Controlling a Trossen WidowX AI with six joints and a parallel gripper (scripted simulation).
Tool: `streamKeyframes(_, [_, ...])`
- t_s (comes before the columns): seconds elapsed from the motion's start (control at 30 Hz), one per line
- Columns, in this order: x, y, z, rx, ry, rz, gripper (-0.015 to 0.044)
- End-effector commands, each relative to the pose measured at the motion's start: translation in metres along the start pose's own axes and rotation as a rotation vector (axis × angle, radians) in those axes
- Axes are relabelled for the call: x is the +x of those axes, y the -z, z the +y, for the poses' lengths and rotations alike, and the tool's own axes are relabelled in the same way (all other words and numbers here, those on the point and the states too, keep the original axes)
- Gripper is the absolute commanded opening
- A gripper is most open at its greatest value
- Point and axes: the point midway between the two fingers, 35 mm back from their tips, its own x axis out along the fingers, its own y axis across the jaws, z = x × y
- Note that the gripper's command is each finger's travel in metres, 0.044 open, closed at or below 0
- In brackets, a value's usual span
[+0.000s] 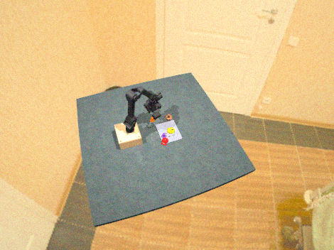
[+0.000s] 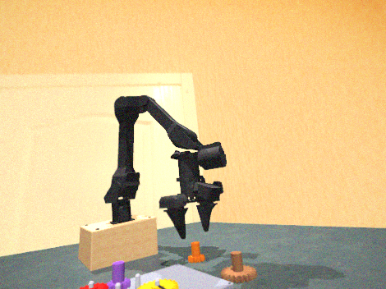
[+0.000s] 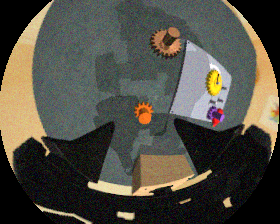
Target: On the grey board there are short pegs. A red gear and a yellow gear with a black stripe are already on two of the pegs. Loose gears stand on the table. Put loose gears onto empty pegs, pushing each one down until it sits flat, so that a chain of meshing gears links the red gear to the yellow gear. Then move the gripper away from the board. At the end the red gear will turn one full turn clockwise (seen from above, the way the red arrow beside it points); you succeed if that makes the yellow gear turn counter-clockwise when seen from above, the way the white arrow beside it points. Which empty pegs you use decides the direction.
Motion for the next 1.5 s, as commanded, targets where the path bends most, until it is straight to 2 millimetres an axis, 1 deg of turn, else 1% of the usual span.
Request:
streamKeyframes(0.0, [0.009, 0.003, -0.001, 0.001, 0.007, 0.013, 0.0440])
streamKeyframes(0.43, [0.029, 0.003, -0.001, 0.001, 0.007, 0.013, 0.0440])
streamKeyframes(0.87, [0.030, 0.003, -0.001, 0.001, 0.007, 0.013, 0.0440])
streamKeyframes(1.33, [0.030, 0.003, -0.001, 0.001, 0.007, 0.013, 0.0072])
streamKeyframes(1.47, [0.030, 0.003, -0.001, 0.001, 0.007, 0.013, 0.0046])
